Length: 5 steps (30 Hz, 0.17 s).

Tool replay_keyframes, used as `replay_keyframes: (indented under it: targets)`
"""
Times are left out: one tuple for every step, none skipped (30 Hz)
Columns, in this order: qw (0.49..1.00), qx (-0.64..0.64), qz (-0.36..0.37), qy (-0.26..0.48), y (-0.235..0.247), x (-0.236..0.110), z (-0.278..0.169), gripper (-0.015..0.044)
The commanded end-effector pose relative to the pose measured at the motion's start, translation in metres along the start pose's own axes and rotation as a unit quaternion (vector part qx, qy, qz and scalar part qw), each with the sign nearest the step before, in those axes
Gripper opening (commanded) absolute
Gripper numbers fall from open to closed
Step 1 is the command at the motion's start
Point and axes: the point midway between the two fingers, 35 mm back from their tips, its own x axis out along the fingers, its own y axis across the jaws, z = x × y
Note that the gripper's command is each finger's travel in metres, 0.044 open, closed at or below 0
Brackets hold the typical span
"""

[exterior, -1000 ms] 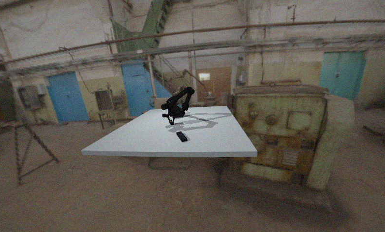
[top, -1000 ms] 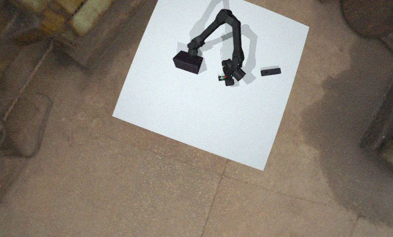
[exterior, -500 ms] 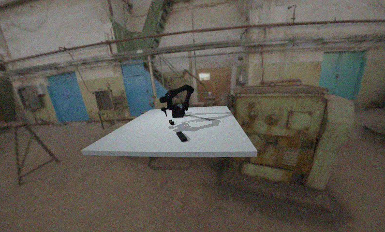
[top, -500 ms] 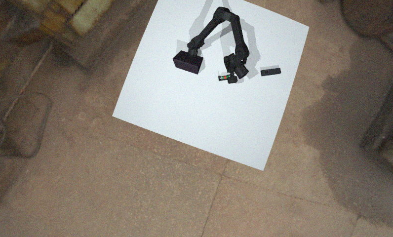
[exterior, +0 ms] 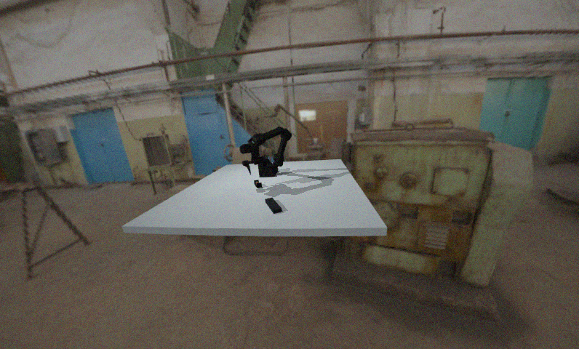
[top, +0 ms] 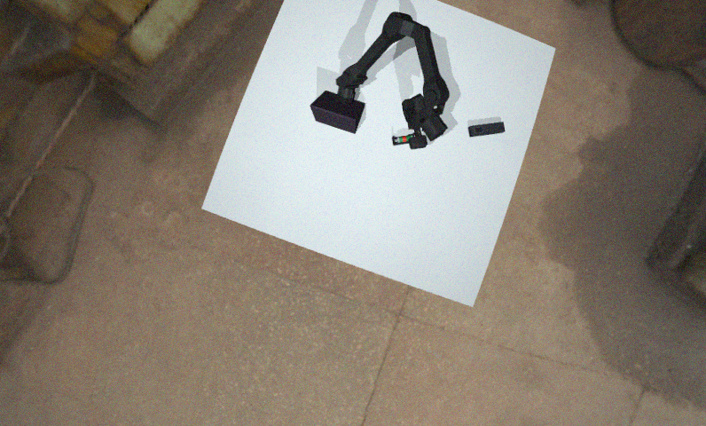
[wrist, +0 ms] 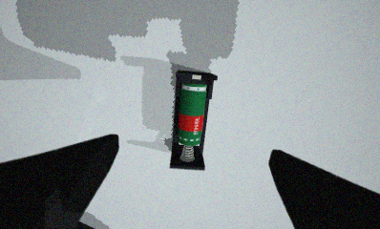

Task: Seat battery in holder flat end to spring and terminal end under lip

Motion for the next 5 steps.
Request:
replay_keyframes:
  targets:
    - [1.0, -0.003, -0.002, 0.003, -0.0005, -0.0007, -0.0004, 0.044]
    - [1.0, -0.003, -0.002, 0.003, -0.0005, -0.0007, -0.0004, 0.044]
    - [1.0, -0.003, -0.002, 0.003, -0.0005, -0.0007, -0.0004, 0.044]
    - [1.0, -0.003, -0.002, 0.003, -0.0005, -0.0007, -0.0004, 0.044]
    - [1.0, -0.003, -0.002, 0.003, -0.0005, -0.0007, -0.0004, 0.044]
